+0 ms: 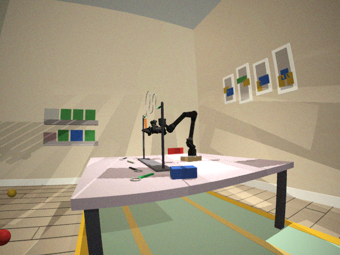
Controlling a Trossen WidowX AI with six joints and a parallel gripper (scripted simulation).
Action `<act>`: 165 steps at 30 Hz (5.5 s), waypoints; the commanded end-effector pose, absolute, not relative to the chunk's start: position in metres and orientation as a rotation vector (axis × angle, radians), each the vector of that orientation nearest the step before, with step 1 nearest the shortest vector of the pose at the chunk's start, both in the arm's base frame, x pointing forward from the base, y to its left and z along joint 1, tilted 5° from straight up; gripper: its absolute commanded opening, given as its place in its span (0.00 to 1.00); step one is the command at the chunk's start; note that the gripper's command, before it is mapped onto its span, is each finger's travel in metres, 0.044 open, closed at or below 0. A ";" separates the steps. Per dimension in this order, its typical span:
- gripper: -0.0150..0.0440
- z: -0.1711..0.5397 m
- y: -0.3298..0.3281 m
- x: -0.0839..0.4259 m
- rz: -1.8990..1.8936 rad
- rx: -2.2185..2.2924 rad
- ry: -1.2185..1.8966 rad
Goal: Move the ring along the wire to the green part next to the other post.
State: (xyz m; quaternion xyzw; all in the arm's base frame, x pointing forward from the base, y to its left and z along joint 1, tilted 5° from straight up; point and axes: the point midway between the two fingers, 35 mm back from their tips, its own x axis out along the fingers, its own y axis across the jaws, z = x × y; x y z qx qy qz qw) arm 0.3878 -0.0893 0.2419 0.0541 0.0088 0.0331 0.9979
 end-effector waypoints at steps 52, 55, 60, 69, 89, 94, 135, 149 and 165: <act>0.00 0.305 0.012 0.332 0.212 0.837 0.401; 0.00 0.309 0.015 0.330 0.227 0.866 0.422; 0.00 0.316 0.018 0.325 0.250 0.910 0.454; 0.00 0.338 0.025 0.315 0.322 1.045 0.527; 0.00 0.380 0.039 0.314 0.388 1.330 0.520; 0.00 0.387 0.041 0.314 0.397 1.378 0.518; 0.00 0.467 0.029 0.315 0.506 1.878 0.490; 0.00 0.490 0.017 0.316 0.526 1.980 0.489; 0.00 0.493 0.014 0.316 0.496 1.891 0.513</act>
